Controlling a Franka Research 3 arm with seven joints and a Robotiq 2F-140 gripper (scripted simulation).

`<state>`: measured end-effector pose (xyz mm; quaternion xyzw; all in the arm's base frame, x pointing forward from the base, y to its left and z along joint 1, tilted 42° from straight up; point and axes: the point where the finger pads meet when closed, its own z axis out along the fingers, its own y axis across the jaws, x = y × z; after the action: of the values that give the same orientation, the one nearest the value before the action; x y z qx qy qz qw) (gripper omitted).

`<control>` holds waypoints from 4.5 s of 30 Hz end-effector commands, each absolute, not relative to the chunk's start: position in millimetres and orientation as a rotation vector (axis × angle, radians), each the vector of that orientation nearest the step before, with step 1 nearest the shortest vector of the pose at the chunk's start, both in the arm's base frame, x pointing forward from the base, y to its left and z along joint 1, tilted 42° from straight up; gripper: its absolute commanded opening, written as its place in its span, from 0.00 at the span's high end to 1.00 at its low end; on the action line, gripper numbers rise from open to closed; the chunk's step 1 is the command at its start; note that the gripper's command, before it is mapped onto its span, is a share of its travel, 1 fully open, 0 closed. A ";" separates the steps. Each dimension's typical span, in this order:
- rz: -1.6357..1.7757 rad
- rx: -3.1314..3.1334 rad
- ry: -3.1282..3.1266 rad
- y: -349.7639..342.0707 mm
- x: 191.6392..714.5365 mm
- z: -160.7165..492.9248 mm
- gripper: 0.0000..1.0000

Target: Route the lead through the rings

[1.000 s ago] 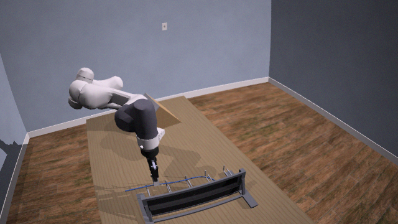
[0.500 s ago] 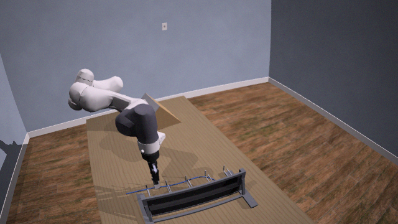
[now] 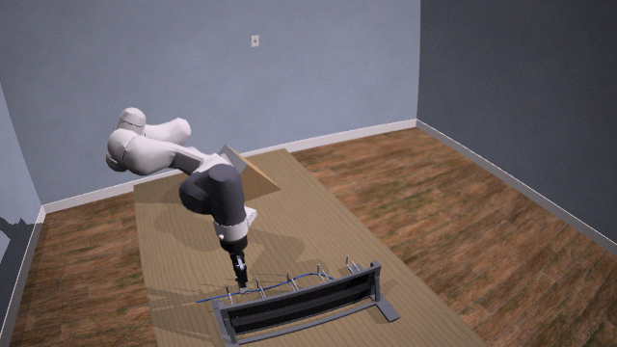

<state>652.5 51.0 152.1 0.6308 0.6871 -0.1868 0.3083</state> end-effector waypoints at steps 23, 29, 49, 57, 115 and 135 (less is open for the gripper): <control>-0.491 1.671 1.812 49.9 662.2 151.0 1.00; -0.491 1.671 1.812 50.7 668.1 151.8 1.00; -0.491 1.671 1.812 53.8 691.2 155.1 1.00; -0.491 1.671 1.812 54.0 692.8 155.3 1.00; -0.491 1.671 1.812 54.7 692.6 156.0 0.80; -0.491 1.671 1.812 81.8 684.7 187.1 0.80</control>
<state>689.1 75.4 179.6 0.6344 0.6839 -0.1814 0.3112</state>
